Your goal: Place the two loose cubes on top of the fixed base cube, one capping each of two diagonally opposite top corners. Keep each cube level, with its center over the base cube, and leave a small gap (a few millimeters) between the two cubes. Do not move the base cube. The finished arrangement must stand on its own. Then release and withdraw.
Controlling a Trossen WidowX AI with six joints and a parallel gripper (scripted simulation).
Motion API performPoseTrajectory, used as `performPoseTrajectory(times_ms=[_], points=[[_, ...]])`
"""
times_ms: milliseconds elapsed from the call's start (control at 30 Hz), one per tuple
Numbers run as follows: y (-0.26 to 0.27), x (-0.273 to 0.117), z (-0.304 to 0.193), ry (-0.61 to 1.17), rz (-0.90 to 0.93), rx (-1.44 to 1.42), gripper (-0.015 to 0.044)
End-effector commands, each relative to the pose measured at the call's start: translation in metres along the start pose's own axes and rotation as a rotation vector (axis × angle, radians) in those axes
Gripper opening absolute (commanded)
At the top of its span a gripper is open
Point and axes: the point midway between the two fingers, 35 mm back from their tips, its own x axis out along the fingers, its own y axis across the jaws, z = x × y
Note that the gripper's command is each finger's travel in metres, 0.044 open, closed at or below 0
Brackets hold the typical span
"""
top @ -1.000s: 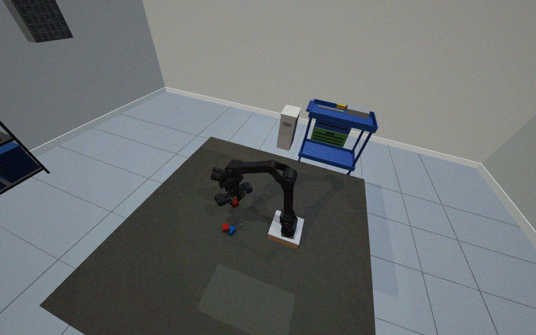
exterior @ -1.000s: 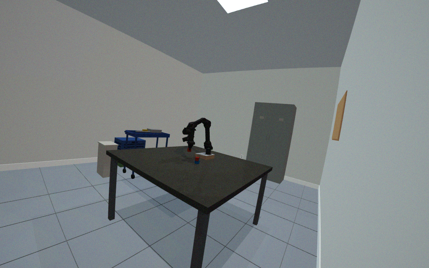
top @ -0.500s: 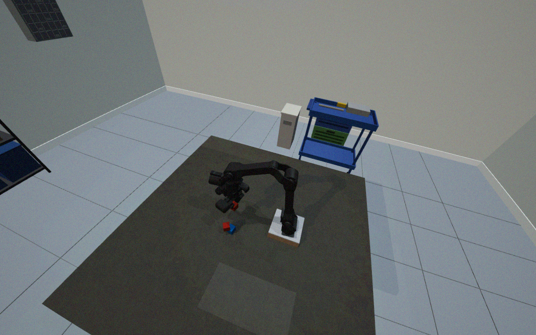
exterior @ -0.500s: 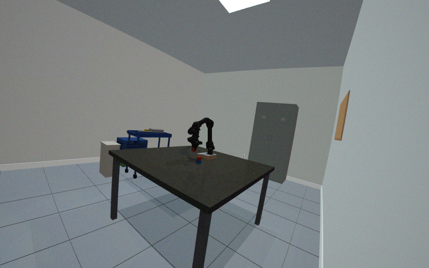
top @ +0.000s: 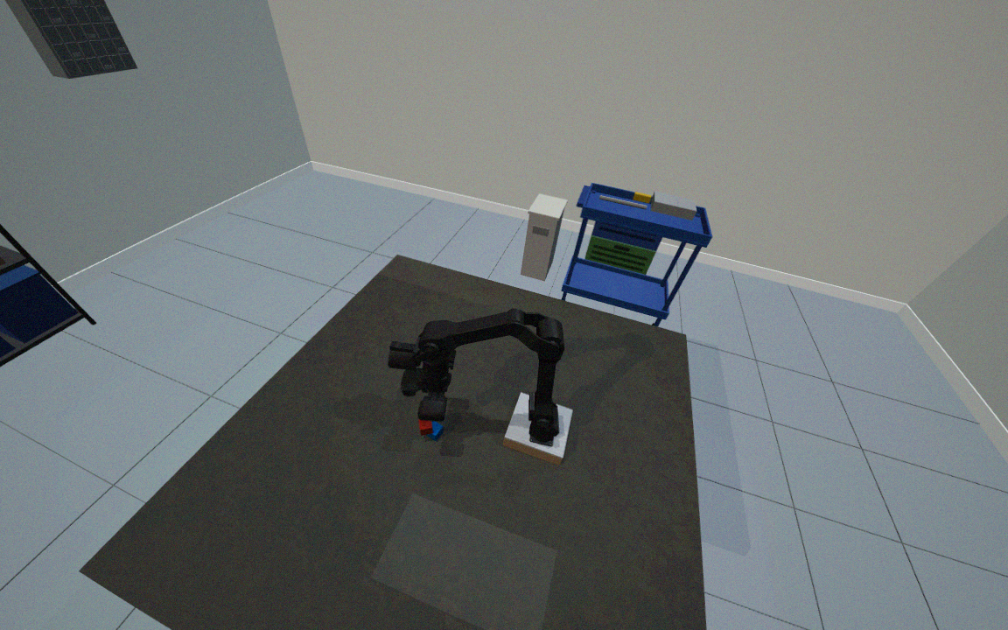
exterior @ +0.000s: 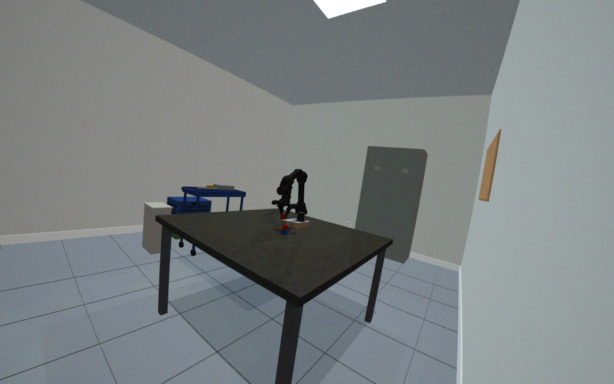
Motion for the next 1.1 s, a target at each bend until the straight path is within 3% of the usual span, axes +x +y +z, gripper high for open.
performPoseTrajectory(times_ms=[0,200,1067], points=[[0.010,0.002,-0.003,0.001,0.004,-0.125,0.0105],[0.024,0.004,-0.006,0.001,0.004,-0.297,0.0105],[0.023,0.040,-0.007,0.002,0.004,-0.305,0.0105]])
